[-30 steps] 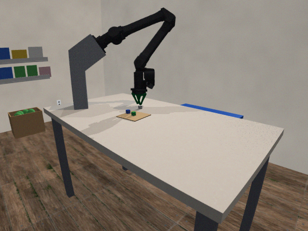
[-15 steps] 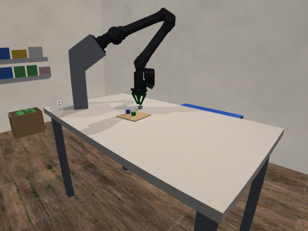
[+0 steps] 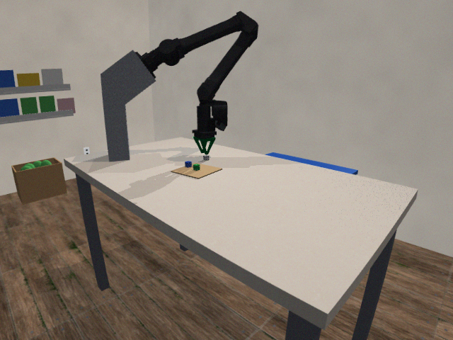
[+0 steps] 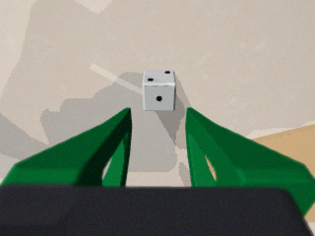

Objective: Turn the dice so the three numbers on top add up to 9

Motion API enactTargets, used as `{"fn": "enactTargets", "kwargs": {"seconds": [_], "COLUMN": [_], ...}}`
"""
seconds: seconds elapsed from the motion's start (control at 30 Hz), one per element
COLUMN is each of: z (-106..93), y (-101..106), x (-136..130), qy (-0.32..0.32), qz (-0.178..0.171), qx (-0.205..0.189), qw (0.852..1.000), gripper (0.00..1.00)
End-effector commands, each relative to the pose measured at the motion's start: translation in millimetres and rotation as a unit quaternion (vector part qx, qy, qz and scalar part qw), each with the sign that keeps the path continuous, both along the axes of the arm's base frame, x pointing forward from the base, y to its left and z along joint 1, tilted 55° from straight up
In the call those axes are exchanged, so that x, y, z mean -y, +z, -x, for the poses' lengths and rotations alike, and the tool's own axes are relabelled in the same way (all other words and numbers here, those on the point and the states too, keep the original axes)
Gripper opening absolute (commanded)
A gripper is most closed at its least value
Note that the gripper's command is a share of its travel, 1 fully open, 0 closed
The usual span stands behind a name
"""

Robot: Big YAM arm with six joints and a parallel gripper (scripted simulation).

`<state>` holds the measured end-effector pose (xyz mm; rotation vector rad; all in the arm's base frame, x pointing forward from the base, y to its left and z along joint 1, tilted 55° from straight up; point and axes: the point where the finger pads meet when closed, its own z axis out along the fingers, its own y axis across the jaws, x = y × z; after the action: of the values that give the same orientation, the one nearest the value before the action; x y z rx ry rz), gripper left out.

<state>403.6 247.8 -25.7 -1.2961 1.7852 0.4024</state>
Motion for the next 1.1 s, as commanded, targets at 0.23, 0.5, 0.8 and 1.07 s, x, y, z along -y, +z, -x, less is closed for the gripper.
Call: {"fn": "enactTargets", "kwargs": {"seconds": [0.23, 0.5, 0.8, 1.07], "z": [2.8, 2.5, 3.0, 2.9], "y": [4.0, 4.5, 6.6, 6.7], "x": [-5.2, -5.4, -5.4, -5.4], "qy": [0.004, 0.004, 0.004, 0.004], "qz": [-0.003, -0.003, -0.003, -0.003], "qx": [0.002, 0.002, 0.002, 0.002], "qw": [1.000, 1.000, 1.000, 1.000], "gripper": [0.34, 0.34, 0.34, 0.34]}}
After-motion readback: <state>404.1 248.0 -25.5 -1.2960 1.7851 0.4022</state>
